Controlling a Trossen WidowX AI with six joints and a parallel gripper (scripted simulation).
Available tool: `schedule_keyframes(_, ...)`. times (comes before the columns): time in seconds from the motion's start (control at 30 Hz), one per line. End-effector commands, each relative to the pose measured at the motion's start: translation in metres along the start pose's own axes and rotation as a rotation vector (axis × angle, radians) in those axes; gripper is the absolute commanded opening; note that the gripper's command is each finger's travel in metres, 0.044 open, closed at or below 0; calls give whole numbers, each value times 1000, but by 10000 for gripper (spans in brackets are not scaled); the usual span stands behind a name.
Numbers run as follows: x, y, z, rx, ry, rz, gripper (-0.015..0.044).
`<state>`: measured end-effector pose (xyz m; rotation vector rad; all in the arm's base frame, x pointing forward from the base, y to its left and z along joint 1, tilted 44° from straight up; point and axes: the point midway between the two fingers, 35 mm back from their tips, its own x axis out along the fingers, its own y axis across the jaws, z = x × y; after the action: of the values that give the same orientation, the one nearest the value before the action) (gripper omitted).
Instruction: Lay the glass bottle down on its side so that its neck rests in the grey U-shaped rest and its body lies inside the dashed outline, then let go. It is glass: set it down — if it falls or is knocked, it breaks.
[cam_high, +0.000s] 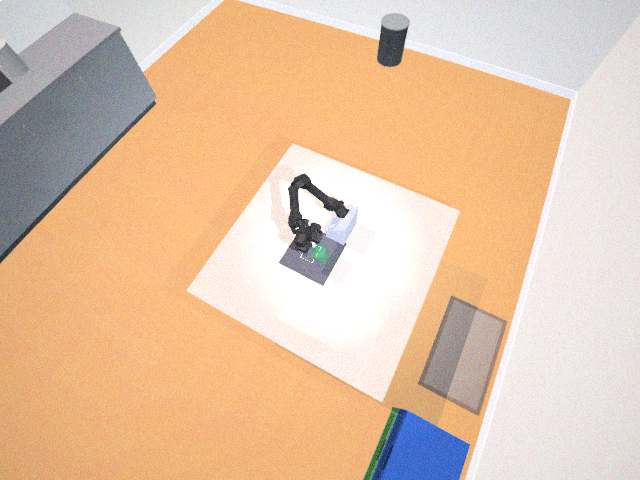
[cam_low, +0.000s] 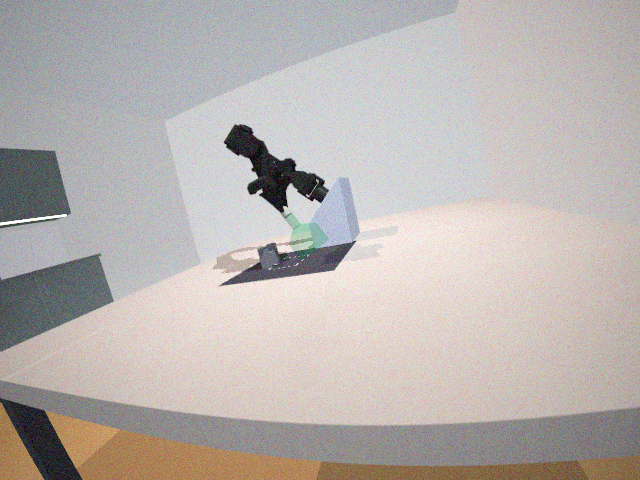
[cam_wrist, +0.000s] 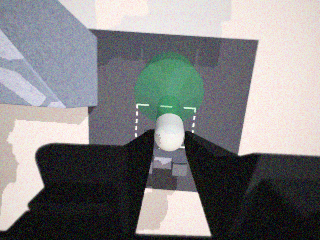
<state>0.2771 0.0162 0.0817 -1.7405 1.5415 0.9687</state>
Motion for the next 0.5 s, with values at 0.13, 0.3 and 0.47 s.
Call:
schedule_keyframes(0.13,0,0,-14,0,1,0,111)
schedule_keyframes(0.3,0,0,-19,-2,-13,0,111)
schedule_keyframes(0.47,0,0,-24,-5,-25,0,111)
